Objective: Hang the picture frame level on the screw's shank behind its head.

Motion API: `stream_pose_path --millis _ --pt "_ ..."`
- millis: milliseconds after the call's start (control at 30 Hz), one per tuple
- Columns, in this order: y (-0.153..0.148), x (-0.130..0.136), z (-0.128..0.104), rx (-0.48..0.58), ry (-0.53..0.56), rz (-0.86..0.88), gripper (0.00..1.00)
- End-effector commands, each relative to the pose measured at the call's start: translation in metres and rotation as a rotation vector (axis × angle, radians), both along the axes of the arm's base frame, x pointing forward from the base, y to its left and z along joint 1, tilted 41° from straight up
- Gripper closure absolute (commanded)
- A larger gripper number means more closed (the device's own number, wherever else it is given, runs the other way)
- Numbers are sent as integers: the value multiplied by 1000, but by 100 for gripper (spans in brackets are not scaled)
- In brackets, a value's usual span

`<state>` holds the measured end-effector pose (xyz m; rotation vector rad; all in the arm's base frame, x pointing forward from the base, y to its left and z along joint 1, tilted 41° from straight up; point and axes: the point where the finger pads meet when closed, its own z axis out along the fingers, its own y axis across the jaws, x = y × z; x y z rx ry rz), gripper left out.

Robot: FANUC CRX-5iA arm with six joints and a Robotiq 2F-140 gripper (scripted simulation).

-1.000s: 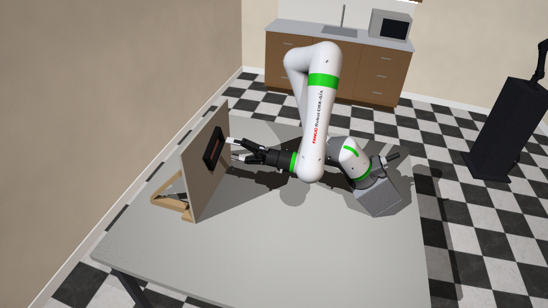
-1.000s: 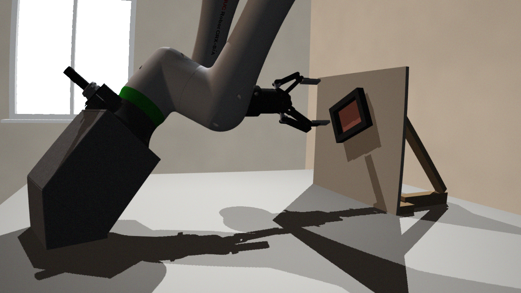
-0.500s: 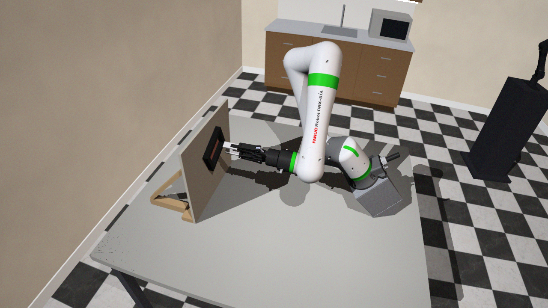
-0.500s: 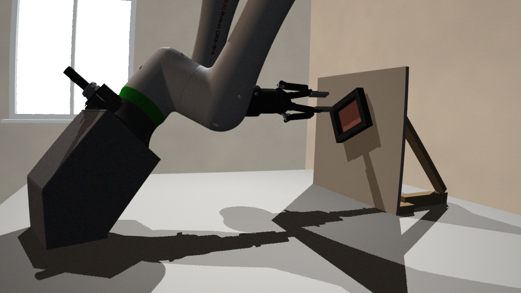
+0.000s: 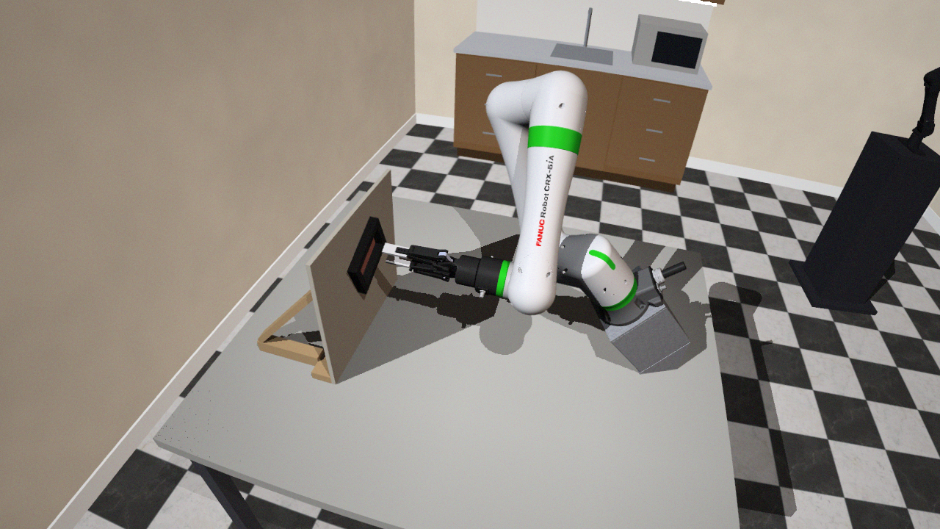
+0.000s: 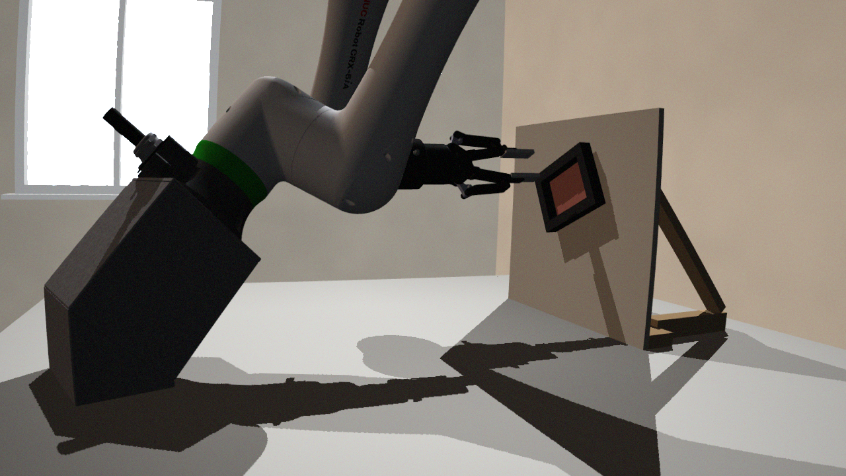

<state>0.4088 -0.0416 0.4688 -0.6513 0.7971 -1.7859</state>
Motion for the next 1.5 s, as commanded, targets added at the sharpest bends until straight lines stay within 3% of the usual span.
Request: stream_pose_path --millis 0,1467 --pt "0 0 0 0 0 0 71" --pt "-3 11 8 0 0 0 71"
